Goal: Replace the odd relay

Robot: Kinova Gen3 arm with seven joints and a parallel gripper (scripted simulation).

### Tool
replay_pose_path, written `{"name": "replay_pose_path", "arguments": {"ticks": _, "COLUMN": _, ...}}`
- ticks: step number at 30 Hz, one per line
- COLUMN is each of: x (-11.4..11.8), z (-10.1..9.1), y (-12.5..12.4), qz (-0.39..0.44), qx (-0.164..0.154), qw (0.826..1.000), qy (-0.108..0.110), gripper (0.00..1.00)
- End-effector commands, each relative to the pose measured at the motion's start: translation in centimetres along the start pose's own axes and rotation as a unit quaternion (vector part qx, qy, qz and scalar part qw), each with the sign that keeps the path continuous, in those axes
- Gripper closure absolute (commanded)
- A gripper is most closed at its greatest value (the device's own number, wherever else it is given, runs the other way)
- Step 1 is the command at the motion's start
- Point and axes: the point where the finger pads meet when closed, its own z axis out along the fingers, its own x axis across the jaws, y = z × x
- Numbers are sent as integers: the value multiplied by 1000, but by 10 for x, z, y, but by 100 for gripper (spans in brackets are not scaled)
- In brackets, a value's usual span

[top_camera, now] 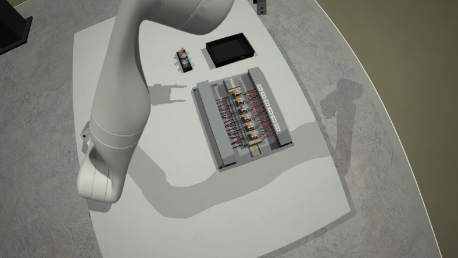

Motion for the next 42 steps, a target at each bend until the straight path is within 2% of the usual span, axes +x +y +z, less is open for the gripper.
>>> {"name": "replay_pose_path", "arguments": {"ticks": 1, "x": 3, "z": -6, "y": 0, "qz": 0, "qx": 1, "qw": 1000, "qy": -1, "gripper": 0}}
{"name": "replay_pose_path", "arguments": {"ticks": 14, "x": 29, "z": -51, "y": 3, "qz": 1, "qx": 2, "qw": 1000, "qy": -4, "gripper": 0}}
{"name": "replay_pose_path", "arguments": {"ticks": 17, "x": 32, "z": -48, "y": 1, "qz": 1, "qx": -1, "qw": 1000, "qy": -2, "gripper": 0}}
{"name": "replay_pose_path", "arguments": {"ticks": 31, "x": 59, "z": -96, "y": 4, "qz": 1, "qx": 2, "qw": 1000, "qy": -4, "gripper": 0}}
{"name": "replay_pose_path", "arguments": {"ticks": 33, "x": 59, "z": -96, "y": 4, "qz": 1, "qx": 2, "qw": 1000, "qy": -4, "gripper": 0}}
{"name": "replay_pose_path", "arguments": {"ticks": 34, "x": 64, "z": -89, "y": -1, "qz": 5, "qx": 3, "qw": 1000, "qy": -9, "gripper": 0}}
{"name": "replay_pose_path", "arguments": {"ticks": 42, "x": 78, "z": -117, "y": 2, "qz": 3, "qx": 3, "qw": 1000, "qy": -6, "gripper": 0}}
